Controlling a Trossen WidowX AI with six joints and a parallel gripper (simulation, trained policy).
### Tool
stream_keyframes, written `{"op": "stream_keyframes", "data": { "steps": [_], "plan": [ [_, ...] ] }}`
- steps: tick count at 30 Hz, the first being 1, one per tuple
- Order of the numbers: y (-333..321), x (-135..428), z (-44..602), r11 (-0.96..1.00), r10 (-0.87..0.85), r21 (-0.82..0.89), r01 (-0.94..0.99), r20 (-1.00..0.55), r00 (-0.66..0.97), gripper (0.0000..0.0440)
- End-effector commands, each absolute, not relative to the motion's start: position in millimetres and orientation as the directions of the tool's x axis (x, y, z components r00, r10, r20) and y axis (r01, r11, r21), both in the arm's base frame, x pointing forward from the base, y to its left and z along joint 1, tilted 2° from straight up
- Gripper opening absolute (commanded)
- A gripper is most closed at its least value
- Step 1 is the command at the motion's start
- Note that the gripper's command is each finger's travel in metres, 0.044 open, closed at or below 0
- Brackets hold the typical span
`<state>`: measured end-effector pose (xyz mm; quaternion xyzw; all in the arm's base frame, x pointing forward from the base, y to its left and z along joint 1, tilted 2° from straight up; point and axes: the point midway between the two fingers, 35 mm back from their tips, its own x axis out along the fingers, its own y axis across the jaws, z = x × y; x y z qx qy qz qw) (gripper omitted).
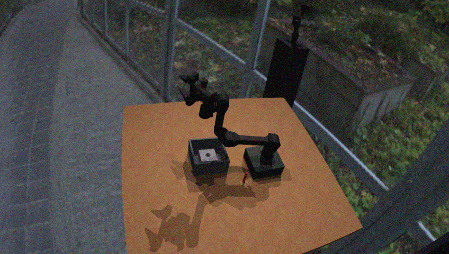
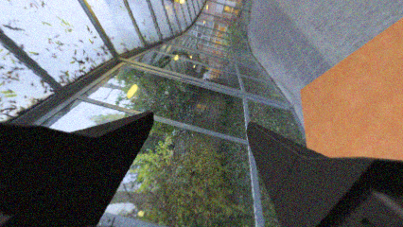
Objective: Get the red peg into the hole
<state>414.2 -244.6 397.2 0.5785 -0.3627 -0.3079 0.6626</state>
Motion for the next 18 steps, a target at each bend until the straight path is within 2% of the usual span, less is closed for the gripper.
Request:
{"op": "stream_keyframes", "data": {
  "steps": [1,3,18],
  "plan": [
    [-246.3,411.4,403.8,0.15,-0.822,0.988,-0.045,0.15,0.55,0.0419],
    [-250.3,404.3,416.9,0.164,-0.814,0.98,-0.112,0.199,0.545,0.044],
    [-280.1,319.7,506.9,0.267,-0.754,0.779,-0.567,0.535,0.38,0.044]
  ]
}}
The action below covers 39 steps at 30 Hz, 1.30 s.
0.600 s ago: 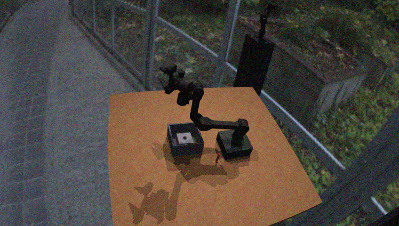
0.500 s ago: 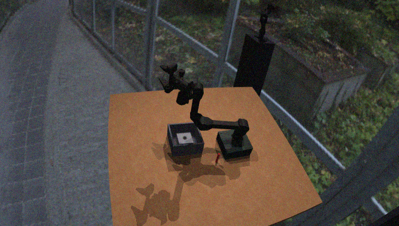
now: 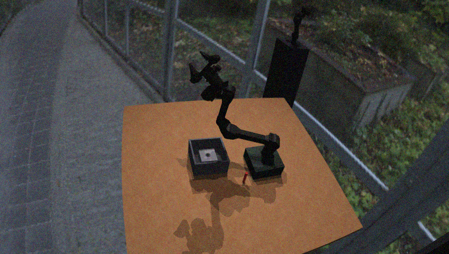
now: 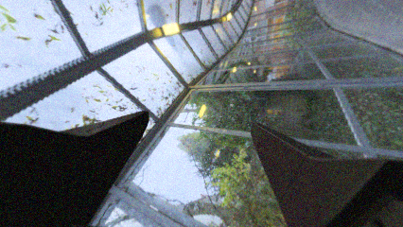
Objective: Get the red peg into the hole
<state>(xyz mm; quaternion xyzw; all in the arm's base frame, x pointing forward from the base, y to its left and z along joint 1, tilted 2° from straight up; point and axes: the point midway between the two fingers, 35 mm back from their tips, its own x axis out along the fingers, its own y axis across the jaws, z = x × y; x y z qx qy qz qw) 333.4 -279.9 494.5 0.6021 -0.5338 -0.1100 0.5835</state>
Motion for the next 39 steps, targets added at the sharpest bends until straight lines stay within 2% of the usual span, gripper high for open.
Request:
{"op": "stream_keyframes", "data": {
  "steps": [1,11,22,31,39],
  "plan": [
    [-280.9,312.6,512.7,0.276,-0.746,0.757,-0.592,0.557,0.364,0.044],
    [-276.9,232.9,567.2,0.367,-0.625,0.495,-0.788,0.758,0.186,0.044],
    [-239.7,137.2,614.2,0.428,-0.391,0.166,-0.889,0.92,-0.017,0.044],
    [-181.5,66.0,636.7,0.418,-0.126,-0.075,-0.906,0.982,-0.139,0.044],
    [-112.4,18.7,641.3,0.366,0.141,-0.222,-0.904,0.973,-0.182,0.044]
  ]
}}
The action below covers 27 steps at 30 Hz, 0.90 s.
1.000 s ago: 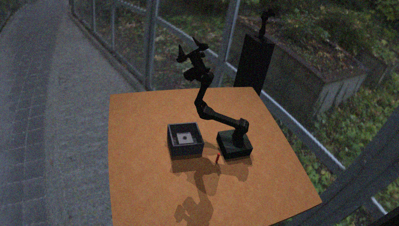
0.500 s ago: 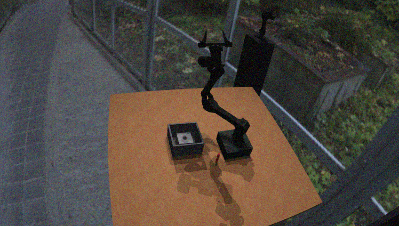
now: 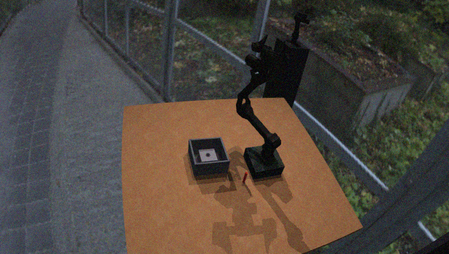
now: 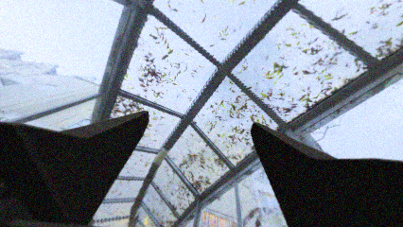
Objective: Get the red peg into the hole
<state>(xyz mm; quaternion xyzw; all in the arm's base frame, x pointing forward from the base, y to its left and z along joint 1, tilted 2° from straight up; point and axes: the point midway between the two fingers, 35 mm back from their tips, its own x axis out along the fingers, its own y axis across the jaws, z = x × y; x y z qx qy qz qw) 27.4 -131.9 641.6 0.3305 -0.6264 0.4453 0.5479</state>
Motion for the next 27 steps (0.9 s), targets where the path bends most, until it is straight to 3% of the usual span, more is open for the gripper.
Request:
{"op": "stream_keyframes", "data": {
  "steps": [1,13,27],
  "plan": [
    [-103.0,14.2,640.8,0.358,0.175,-0.235,-0.904,0.968,-0.182,0.044],
    [12.0,-9.6,616.9,0.263,0.549,-0.277,-0.924,0.831,-0.093,0.044],
    [119.6,23.5,555.0,0.261,0.822,-0.107,-0.959,0.546,0.162,0.044]
  ]
}}
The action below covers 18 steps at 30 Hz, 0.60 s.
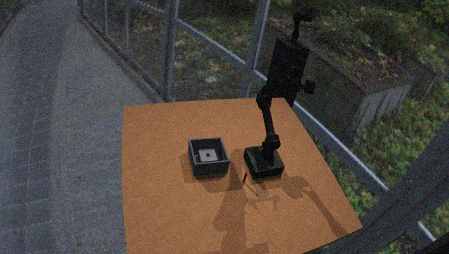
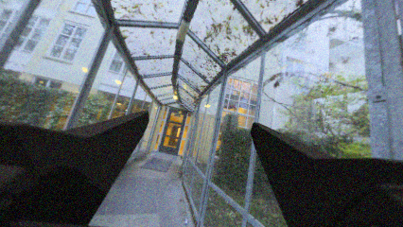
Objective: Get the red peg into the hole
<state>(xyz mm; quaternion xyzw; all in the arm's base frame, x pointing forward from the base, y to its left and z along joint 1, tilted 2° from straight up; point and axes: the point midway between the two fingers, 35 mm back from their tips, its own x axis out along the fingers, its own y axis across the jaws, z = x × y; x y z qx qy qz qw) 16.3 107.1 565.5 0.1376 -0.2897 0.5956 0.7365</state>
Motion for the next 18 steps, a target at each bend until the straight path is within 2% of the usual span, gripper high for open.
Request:
{"op": "stream_keyframes", "data": {
  "steps": [1,9,18],
  "plan": [
    [124.5,28.5,549.9,0.276,0.829,-0.089,-0.957,0.525,0.19,0.044],
    [160.8,65.6,502.7,0.356,0.876,0.063,-0.932,0.324,0.357,0.044],
    [179.8,108.7,445.5,0.485,0.853,0.233,-0.843,0.084,0.515,0.044]
  ]
}}
